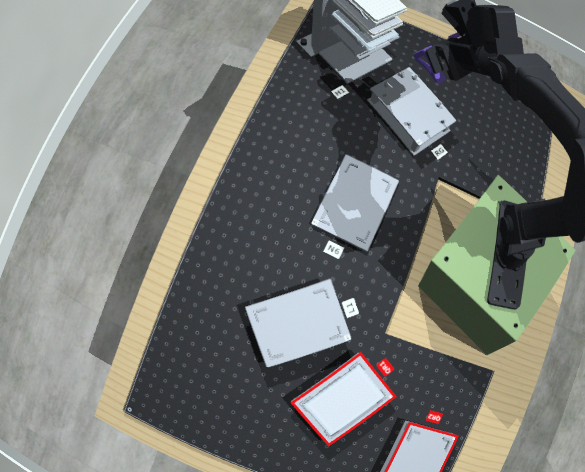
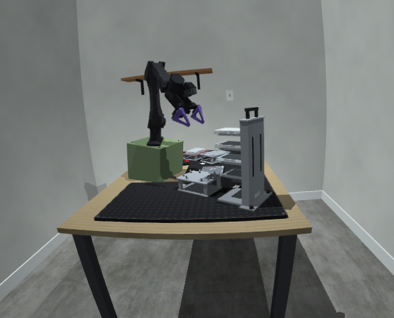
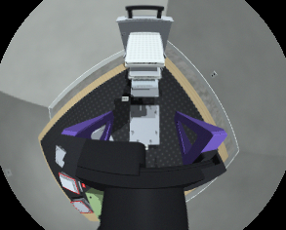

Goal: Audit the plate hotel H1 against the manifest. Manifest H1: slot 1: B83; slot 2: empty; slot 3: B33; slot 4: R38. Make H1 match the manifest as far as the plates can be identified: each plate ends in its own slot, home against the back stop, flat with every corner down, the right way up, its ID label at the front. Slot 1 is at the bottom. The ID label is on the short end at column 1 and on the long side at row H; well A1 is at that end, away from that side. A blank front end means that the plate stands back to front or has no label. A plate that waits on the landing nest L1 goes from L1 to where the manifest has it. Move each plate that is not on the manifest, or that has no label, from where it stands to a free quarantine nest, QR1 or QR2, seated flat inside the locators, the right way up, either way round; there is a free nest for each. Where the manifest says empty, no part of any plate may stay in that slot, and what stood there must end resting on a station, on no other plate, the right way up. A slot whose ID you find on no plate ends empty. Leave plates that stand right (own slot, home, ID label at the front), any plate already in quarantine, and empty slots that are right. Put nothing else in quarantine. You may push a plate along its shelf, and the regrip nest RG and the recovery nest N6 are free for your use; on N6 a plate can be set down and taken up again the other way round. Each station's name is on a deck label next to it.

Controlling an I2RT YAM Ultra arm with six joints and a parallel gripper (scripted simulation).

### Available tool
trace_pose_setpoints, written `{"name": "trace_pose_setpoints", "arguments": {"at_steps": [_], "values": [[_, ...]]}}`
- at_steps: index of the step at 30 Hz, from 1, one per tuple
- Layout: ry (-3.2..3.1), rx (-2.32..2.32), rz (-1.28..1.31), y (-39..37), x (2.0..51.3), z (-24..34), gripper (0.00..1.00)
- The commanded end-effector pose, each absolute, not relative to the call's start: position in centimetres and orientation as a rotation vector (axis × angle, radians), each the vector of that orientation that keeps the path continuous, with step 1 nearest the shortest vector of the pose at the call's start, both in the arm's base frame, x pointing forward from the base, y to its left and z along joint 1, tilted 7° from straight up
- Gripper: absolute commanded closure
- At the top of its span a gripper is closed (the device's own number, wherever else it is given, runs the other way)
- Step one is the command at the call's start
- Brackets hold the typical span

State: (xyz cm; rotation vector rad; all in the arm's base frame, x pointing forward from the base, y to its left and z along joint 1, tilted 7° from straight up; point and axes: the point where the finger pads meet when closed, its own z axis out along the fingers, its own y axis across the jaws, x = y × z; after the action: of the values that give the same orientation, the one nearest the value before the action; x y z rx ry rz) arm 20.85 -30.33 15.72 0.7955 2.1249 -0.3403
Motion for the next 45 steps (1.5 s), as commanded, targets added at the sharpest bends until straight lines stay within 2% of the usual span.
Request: {"name": "trace_pose_setpoints", "arguments": {"at_steps": [1, 40, 45], "values": [[2.091, 0.772, -0.373, -31.5, 21.9, 17.2, 0.0], [2.088, 0.772, -0.372, -34.9, 26.1, 14.9, 0.0], [2.059, 0.757, -0.396, -35.0, 25.9, 16.3, 0.0]]}}
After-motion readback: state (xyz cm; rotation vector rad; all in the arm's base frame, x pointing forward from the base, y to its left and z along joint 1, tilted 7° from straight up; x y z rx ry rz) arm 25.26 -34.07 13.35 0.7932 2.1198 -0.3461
